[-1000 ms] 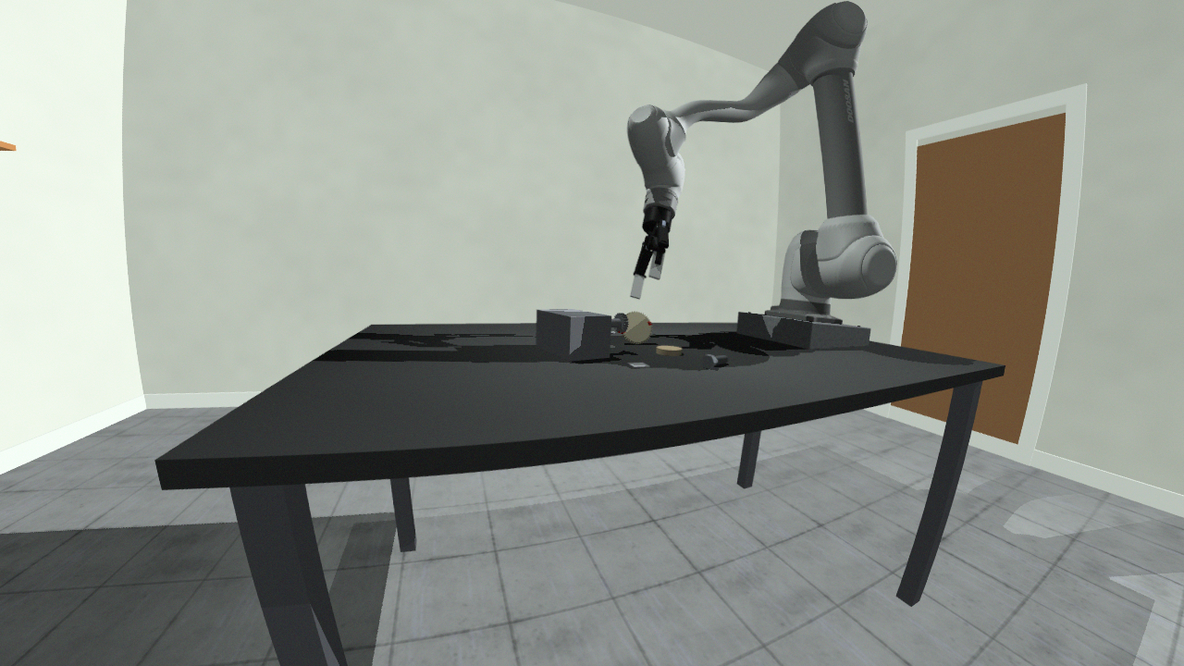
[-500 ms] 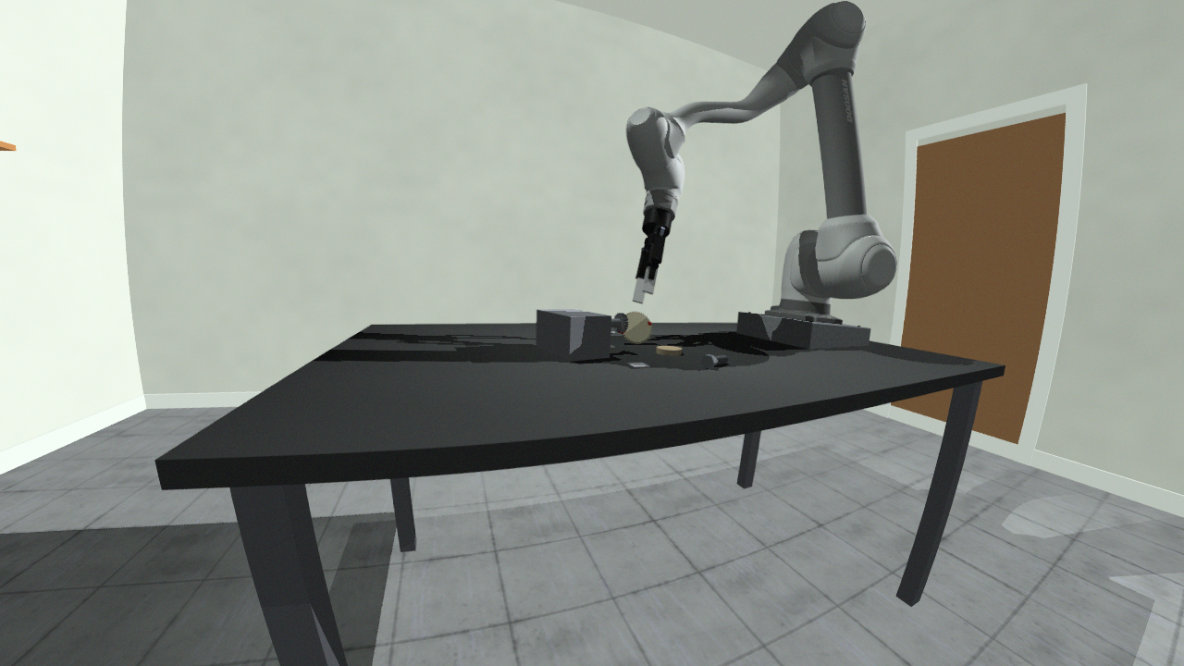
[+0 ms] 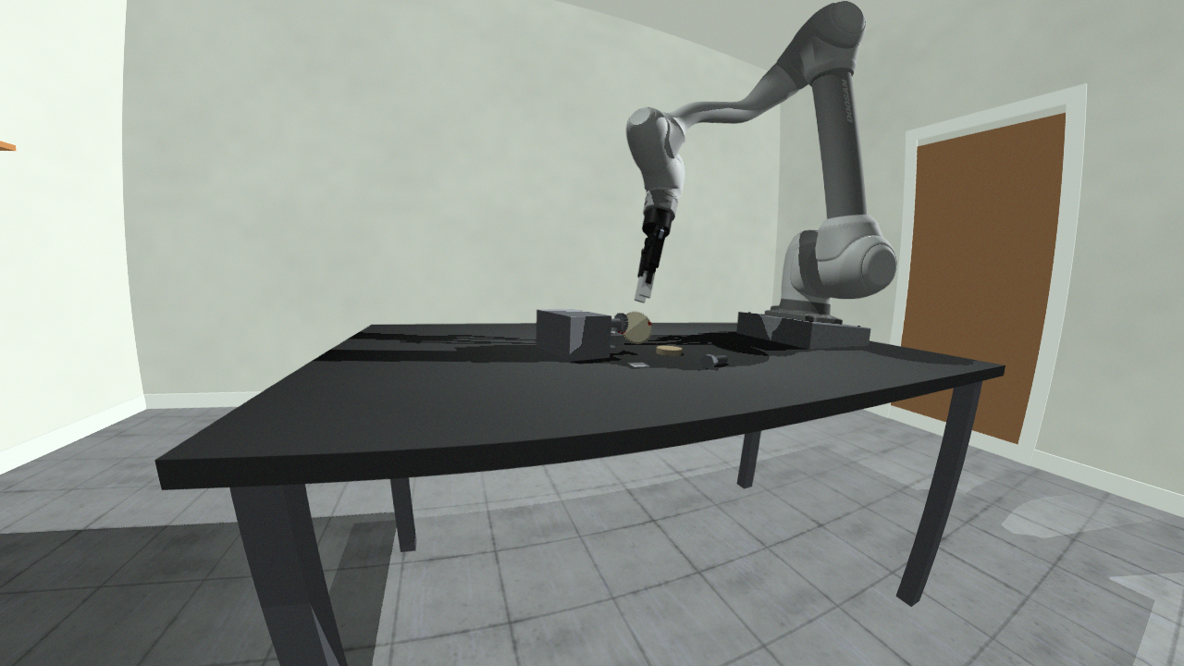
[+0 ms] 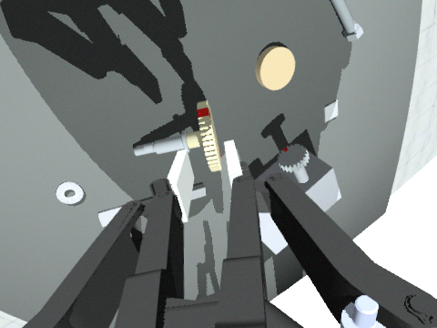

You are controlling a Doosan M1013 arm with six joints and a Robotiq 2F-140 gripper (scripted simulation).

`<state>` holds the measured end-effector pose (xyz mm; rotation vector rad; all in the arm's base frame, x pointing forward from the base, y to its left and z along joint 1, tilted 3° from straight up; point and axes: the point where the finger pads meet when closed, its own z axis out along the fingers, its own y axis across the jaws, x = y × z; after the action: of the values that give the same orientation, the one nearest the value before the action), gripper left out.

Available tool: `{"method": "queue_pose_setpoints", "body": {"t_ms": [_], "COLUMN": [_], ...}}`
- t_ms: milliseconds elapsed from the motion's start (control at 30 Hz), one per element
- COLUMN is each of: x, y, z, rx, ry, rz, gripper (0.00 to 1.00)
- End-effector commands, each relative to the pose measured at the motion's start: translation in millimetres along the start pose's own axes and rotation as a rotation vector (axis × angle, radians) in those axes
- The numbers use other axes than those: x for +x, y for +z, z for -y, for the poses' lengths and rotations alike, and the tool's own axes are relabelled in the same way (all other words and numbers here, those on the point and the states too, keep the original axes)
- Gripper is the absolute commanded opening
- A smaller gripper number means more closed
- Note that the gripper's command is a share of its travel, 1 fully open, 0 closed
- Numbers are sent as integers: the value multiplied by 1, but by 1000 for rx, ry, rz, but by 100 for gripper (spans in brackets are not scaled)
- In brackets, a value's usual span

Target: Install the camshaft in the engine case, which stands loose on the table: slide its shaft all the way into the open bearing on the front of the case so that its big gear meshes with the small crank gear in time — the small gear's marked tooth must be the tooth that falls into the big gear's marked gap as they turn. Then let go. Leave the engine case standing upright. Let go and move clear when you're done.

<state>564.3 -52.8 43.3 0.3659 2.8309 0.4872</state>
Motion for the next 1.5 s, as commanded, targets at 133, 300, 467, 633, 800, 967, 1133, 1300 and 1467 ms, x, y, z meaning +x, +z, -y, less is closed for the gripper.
{"method": "queue_pose_setpoints", "body": {"t_ms": [133, 300, 467, 633, 800, 967, 1133, 1300, 1467], "x": [0, 0, 0, 0, 0, 0, 0, 0, 0], "y": [0, 0, 1, 4, 11, 22, 32, 41, 51], "z": [0, 0, 0, 0, 0, 0, 0, 0, 0], "rx": [0, 0, 0, 0, 0, 0, 0, 0, 0], "ry": [0, 0, 0, 0, 0, 0, 0, 0, 0], "rz": [0, 0, 0, 0, 0, 0, 0, 0, 0], "gripper": [21, 21, 21, 21, 21, 21, 21, 21, 21]}}
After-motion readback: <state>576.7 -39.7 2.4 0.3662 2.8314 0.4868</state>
